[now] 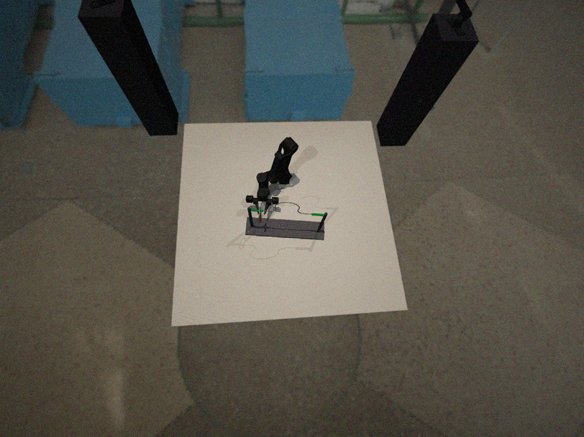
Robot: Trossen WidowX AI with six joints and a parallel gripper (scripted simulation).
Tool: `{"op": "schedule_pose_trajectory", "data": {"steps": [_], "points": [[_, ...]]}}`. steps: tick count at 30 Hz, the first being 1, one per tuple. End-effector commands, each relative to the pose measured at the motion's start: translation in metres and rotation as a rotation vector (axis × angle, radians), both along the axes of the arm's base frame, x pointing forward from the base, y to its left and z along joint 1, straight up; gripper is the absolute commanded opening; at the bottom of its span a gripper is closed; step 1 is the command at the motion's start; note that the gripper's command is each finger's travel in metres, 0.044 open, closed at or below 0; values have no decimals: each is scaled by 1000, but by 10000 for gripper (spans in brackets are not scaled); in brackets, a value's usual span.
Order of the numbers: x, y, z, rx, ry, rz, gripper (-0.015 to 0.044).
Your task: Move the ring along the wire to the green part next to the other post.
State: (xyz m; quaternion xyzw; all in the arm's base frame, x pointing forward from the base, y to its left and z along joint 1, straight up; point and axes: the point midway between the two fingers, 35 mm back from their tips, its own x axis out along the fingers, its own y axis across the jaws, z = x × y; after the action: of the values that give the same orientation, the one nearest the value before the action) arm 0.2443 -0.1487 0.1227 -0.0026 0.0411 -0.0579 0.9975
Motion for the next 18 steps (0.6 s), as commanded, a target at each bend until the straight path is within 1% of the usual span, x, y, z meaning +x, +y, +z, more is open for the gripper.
{"op": "schedule_pose_trajectory", "data": {"steps": [1, 18], "points": [[6, -3, 2, -2, -4, -2, 160], [31, -8, 2, -3, -6, -2, 160]]}}
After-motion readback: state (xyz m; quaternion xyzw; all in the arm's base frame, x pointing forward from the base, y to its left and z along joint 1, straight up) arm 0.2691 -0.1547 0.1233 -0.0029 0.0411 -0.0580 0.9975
